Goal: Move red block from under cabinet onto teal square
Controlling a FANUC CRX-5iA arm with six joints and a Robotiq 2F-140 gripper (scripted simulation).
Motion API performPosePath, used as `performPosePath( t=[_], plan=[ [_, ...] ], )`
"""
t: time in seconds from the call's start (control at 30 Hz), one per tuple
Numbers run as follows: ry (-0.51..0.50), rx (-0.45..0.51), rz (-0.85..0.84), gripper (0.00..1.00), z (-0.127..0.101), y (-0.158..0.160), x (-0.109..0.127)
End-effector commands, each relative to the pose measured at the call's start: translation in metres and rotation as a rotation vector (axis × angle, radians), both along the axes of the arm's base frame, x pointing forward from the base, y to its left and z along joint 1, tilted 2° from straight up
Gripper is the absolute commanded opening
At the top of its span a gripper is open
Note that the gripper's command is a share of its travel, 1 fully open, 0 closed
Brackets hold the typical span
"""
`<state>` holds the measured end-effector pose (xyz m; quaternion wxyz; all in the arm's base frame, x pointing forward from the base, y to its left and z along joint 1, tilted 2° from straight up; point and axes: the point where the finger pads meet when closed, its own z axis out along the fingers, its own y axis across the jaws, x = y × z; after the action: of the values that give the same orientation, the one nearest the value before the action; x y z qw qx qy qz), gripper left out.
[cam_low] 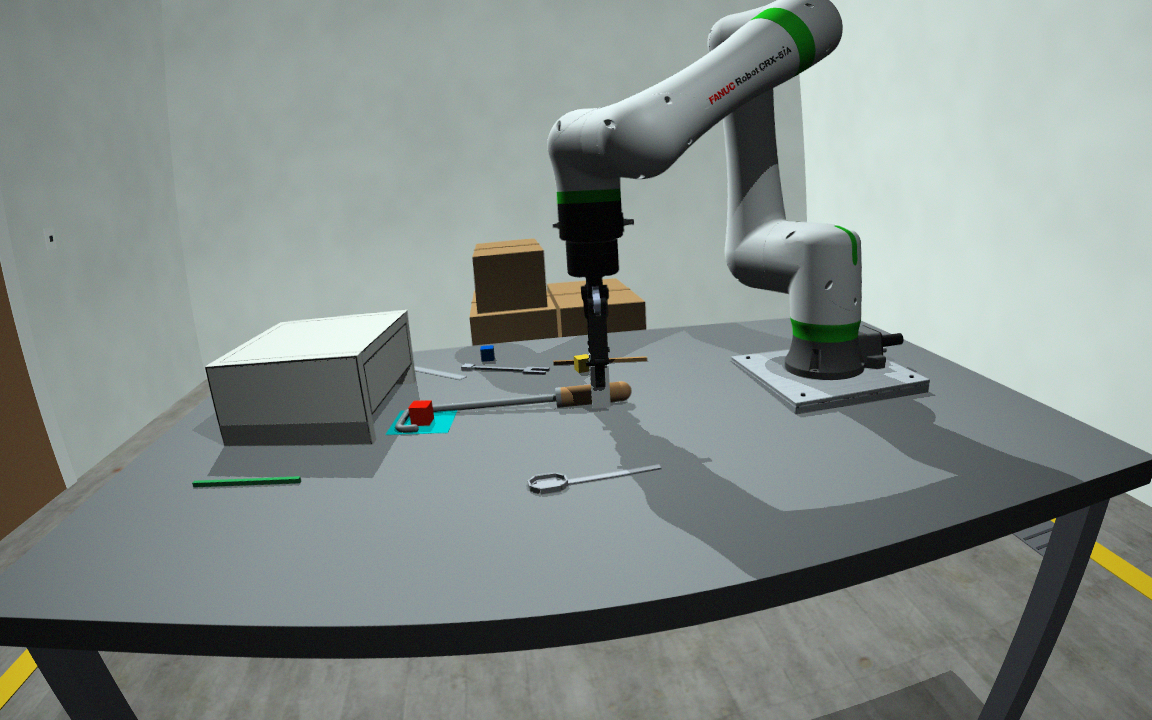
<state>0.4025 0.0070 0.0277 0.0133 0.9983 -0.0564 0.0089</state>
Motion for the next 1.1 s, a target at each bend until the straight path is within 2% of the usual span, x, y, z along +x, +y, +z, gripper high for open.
performPosePath(
  t=[0.0,0.5,1.0,1.07],
  plan=[
    [0.000,0.000,0.000,0.34,0.001,0.000,0.000],
    [0.000,0.000,0.000,0.34,0.022,0.001,0.000],
    [0.000,0.000,0.000,0.34,0.091,0.003,-0.001],
    [0.000,0.000,0.000,0.34,0.091,0.003,-0.001]
  ],
)
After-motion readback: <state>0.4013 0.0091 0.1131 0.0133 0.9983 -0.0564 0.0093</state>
